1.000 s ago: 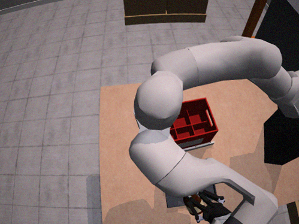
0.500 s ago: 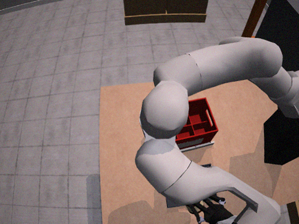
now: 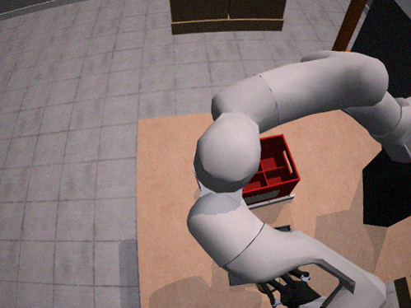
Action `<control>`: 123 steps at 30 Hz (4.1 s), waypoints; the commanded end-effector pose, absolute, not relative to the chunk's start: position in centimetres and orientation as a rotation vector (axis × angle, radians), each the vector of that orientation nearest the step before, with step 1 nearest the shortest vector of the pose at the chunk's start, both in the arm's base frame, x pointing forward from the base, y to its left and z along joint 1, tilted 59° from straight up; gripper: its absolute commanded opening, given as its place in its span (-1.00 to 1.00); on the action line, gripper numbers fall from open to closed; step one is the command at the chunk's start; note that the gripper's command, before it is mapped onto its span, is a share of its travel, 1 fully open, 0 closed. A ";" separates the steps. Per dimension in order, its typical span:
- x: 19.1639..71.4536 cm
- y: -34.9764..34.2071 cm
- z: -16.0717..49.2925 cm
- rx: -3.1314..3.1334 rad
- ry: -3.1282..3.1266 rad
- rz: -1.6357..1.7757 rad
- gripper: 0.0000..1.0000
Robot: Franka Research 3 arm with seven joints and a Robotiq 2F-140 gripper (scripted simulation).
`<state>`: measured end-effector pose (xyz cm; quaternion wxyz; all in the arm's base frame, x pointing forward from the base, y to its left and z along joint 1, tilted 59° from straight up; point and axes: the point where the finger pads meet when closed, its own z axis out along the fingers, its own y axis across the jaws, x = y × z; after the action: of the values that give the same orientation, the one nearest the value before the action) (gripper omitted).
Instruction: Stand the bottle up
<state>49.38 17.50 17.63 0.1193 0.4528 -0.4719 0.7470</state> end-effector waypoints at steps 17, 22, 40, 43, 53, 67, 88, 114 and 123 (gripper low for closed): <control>49.2 17.5 17.8 1.314 -1.380 2.189 -1.00; 49.2 17.5 17.8 1.314 -1.380 2.189 -1.00; 49.3 17.5 17.9 1.286 -1.372 2.198 -1.00; 49.3 17.6 17.9 1.266 -1.367 2.204 -1.00; 49.4 17.7 17.9 1.196 -1.347 2.222 -1.00; 49.4 17.7 17.6 1.109 -1.318 2.241 -1.00; 49.4 17.7 17.5 1.093 -1.313 2.244 -1.00; 49.4 17.7 17.5 1.092 -1.313 2.244 -1.00; 49.4 17.7 17.5 1.075 -1.308 2.248 -1.00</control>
<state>49.58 17.66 17.29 0.1602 0.3824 -0.4606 0.7848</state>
